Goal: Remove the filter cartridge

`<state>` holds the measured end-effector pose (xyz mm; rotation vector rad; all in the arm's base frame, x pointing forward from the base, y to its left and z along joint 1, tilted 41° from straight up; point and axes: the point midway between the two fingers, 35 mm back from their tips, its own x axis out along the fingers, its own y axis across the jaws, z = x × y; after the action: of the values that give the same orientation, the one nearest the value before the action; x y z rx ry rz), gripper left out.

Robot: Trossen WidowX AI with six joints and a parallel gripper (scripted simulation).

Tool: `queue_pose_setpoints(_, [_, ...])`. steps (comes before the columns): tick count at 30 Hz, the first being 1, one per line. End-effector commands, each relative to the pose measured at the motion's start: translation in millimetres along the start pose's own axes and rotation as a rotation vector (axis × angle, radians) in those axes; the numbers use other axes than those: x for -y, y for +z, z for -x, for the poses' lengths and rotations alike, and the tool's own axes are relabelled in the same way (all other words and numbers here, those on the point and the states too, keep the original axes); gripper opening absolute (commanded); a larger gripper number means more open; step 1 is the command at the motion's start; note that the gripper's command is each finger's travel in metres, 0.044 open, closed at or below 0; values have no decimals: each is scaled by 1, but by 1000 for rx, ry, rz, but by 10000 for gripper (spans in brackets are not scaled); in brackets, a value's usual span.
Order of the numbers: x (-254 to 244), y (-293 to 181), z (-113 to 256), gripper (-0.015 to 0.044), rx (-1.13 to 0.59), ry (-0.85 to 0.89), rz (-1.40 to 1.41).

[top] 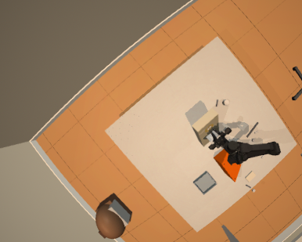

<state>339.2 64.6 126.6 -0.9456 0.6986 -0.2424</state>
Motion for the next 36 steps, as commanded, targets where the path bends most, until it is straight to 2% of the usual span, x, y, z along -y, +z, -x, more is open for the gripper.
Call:
queue_pose_setpoints(1, [-2, -2, -9, 88, -3, 4, 12])
queue_pose_setpoints(36, [-2, -2, -18, 88, -1, 1, 13])
